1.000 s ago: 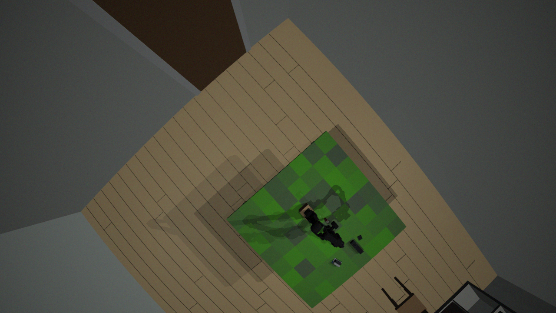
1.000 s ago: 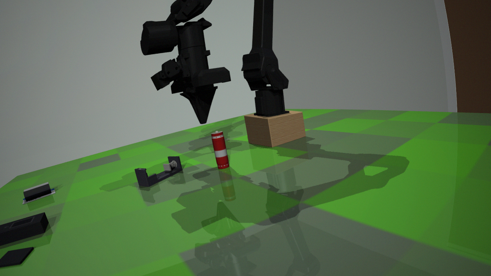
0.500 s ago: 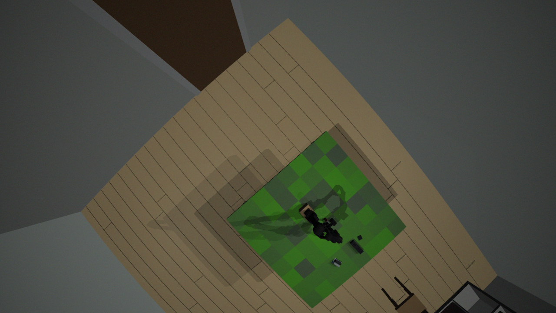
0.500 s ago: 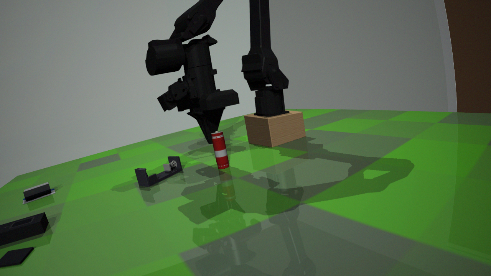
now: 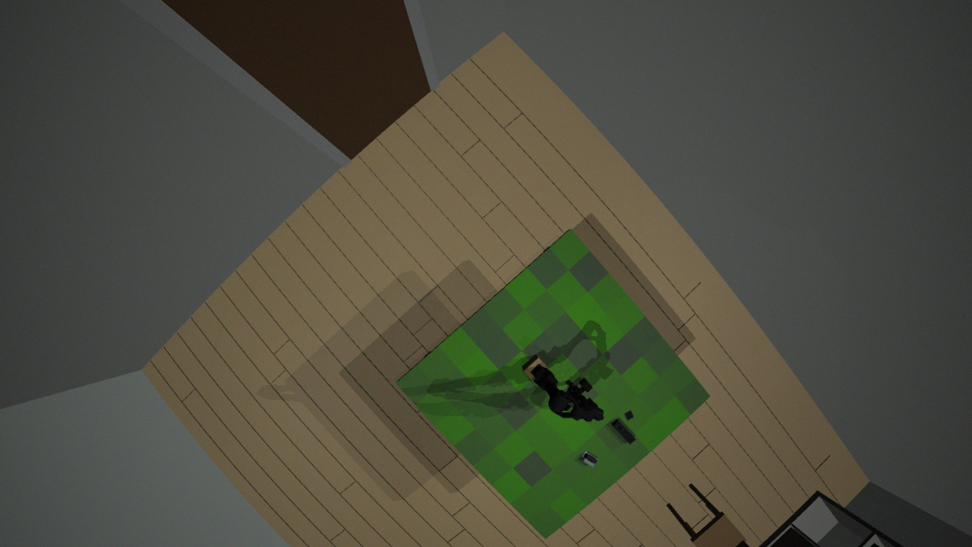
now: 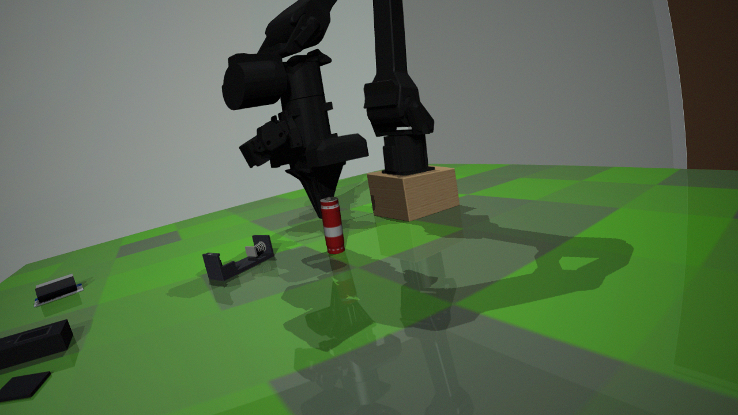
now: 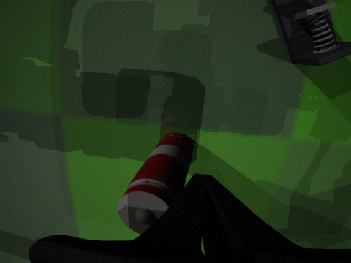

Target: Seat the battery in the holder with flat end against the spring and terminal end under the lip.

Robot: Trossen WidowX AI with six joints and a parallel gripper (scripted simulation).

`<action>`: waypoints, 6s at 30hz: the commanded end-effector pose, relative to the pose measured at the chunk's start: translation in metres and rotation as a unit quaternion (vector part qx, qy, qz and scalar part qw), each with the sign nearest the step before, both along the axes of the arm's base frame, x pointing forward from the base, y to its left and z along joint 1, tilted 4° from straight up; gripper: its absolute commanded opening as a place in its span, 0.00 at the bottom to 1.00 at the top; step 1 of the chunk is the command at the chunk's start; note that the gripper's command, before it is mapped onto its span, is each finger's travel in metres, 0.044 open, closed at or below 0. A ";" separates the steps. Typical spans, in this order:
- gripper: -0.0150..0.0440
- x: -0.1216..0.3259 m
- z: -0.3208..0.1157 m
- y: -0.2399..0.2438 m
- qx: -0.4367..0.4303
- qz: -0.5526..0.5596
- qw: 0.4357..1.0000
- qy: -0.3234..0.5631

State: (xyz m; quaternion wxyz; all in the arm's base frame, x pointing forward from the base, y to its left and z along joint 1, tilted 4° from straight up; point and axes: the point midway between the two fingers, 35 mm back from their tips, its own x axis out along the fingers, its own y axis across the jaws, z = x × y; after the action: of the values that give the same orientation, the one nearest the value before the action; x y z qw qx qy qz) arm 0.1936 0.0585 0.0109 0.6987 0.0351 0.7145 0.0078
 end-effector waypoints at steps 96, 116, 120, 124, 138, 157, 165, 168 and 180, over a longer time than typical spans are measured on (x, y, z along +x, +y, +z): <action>0.66 0.000 -0.010 0.063 0.018 0.709 0.704 -0.046; 0.57 -0.001 -0.037 0.064 0.018 0.709 0.704 -0.047; 0.42 -0.001 -0.037 0.064 0.018 0.709 0.704 -0.047; 0.38 -0.001 -0.037 0.064 0.018 0.709 0.704 -0.047; 0.38 0.000 0.013 0.060 0.018 0.709 0.704 -0.047; 0.38 0.097 0.029 -0.020 0.000 0.355 0.934 -0.029; 0.38 0.116 0.032 -0.053 -0.004 0.243 0.970 -0.020; 0.38 0.115 0.032 -0.053 -0.005 0.244 0.970 -0.020; 0.38 0.120 0.008 -0.049 0.010 0.239 0.967 -0.087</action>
State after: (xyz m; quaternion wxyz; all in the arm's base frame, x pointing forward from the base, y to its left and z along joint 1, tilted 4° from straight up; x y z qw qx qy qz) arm 0.3130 0.0086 0.0251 0.7225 -0.1357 0.6529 0.1826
